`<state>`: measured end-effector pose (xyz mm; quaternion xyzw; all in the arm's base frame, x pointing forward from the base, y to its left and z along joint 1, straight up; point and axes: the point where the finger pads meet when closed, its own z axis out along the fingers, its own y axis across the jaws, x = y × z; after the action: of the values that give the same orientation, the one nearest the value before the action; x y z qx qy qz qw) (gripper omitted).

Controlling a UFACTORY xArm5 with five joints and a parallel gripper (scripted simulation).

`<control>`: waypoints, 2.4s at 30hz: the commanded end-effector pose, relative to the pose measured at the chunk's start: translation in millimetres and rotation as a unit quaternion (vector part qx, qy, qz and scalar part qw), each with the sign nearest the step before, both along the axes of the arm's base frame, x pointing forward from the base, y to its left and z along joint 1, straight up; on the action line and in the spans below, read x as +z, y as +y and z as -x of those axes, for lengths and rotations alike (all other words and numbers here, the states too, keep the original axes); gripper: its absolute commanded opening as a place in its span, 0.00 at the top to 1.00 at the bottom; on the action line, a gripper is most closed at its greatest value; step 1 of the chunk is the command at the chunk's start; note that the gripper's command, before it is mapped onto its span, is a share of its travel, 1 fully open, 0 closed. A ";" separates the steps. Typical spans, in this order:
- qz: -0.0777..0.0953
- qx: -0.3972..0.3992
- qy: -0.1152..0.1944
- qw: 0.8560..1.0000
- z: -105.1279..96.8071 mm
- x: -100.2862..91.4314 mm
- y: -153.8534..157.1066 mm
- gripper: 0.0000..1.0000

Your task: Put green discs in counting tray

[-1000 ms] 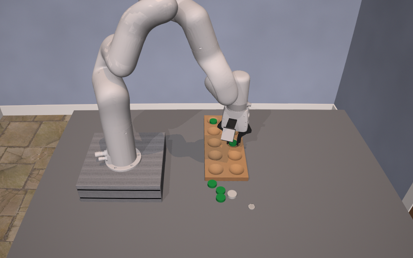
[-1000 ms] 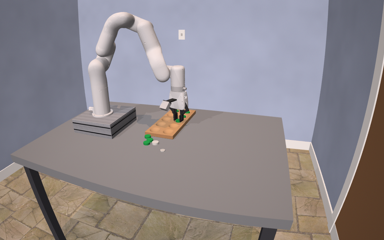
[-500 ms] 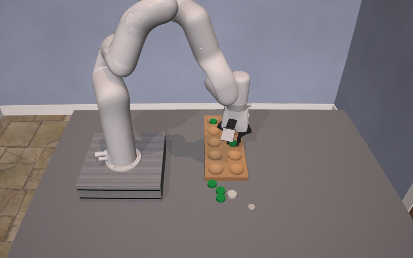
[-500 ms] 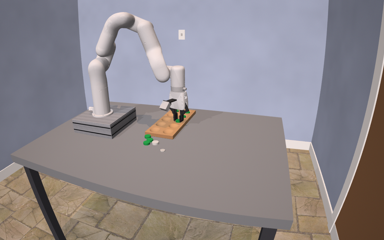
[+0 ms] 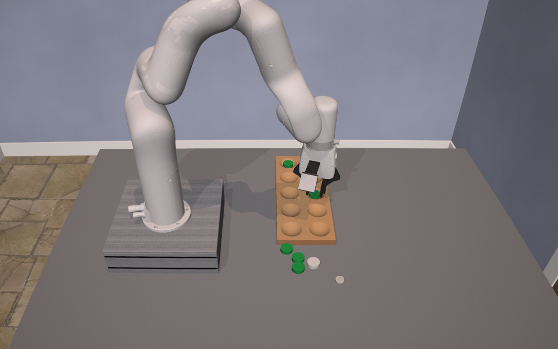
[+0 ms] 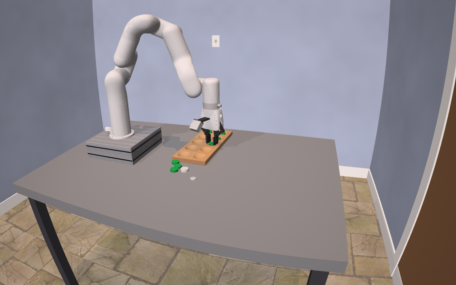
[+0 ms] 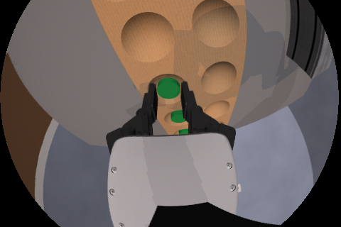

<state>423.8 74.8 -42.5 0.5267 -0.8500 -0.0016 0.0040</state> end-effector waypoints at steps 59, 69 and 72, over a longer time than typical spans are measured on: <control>0.000 0.000 -0.002 1.000 -2.1 100.4 0.7 0.53; 0.000 0.000 -0.002 1.000 -2.1 100.4 0.7 0.53; 0.000 0.000 -0.002 1.000 -2.1 100.4 0.7 0.53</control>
<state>424.6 75.3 56.7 0.5267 -0.8500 -0.0016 0.0040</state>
